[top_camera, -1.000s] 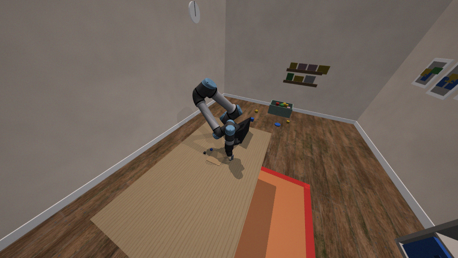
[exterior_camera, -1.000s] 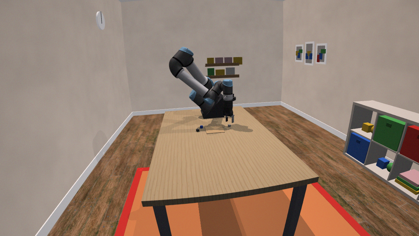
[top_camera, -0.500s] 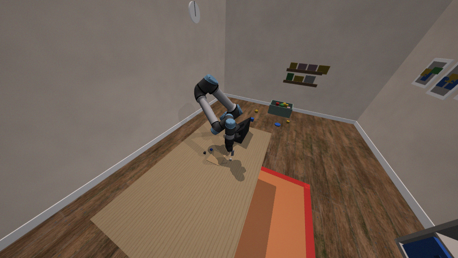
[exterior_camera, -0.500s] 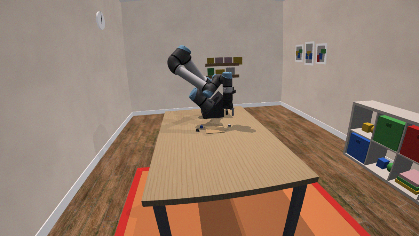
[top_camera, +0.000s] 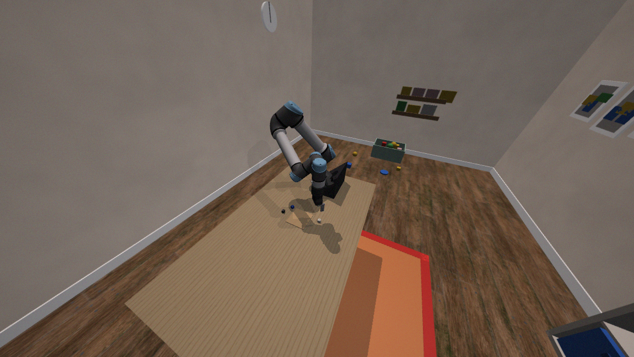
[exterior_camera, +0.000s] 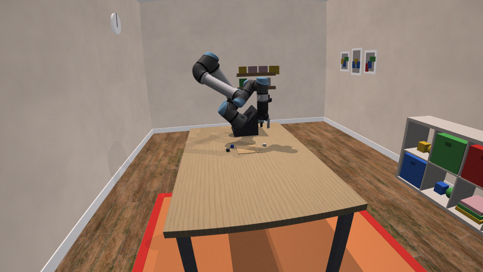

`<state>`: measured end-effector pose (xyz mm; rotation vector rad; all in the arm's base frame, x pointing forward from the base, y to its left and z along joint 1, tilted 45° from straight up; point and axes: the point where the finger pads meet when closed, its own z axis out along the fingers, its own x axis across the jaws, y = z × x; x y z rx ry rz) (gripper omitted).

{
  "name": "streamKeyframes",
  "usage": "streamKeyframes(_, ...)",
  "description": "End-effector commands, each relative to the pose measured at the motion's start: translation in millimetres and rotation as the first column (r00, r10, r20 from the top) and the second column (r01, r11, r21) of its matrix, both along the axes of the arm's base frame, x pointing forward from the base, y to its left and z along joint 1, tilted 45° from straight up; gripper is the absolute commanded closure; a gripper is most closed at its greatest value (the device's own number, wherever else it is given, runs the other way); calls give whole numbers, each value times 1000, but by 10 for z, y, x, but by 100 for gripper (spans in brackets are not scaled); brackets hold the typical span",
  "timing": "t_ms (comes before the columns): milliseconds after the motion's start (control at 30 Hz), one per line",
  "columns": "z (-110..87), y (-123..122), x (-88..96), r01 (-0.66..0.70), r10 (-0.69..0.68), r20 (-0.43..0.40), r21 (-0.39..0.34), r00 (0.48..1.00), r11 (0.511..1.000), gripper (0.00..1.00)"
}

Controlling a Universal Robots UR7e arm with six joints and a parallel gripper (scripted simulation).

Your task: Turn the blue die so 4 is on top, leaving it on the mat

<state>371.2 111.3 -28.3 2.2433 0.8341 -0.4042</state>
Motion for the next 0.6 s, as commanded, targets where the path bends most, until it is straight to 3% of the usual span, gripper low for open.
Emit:
streamKeyframes(0, 22, 27, 0, 3, -3, -2, -1, 1000, 1000, 0)
streamKeyframes(333, 53, -1, 3, -3, 3, -8, 0, 1000, 1000, 0)
streamKeyframes(567, 272, -207, 15, -43, 44, -47, 10, 998, 999, 0)
